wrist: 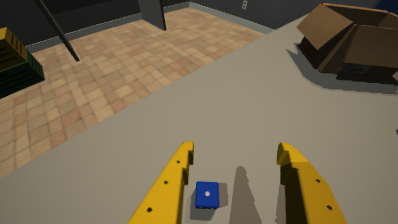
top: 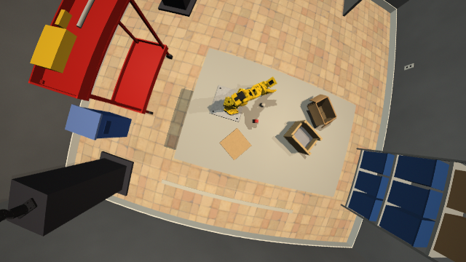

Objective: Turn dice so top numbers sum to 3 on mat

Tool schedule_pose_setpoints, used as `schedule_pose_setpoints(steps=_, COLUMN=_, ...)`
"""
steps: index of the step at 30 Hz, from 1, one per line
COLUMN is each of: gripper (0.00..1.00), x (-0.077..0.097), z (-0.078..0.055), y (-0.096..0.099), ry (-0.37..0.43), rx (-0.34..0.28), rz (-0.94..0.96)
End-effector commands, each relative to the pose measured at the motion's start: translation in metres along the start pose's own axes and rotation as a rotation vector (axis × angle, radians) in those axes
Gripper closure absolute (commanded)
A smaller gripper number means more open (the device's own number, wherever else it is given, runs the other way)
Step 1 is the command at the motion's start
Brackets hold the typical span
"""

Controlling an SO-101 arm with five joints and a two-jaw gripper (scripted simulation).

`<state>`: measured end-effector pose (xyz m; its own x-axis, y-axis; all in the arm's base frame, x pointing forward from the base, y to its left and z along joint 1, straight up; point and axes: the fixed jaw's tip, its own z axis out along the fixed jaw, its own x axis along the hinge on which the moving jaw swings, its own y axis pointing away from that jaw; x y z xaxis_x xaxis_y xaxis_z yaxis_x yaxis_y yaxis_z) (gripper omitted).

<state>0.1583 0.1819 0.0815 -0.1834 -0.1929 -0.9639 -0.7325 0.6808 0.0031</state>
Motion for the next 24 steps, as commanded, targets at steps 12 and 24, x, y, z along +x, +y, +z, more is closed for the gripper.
schedule_pose_setpoints(steps=12, gripper=0.72, x=-0.071, z=-0.02, y=0.003, ry=-0.345, rx=-0.01, rz=-0.008)
schedule_pose_setpoints(steps=24, gripper=0.72, x=-0.077, z=-0.023, y=0.003, ry=-0.372, rx=-0.01, rz=-0.008)
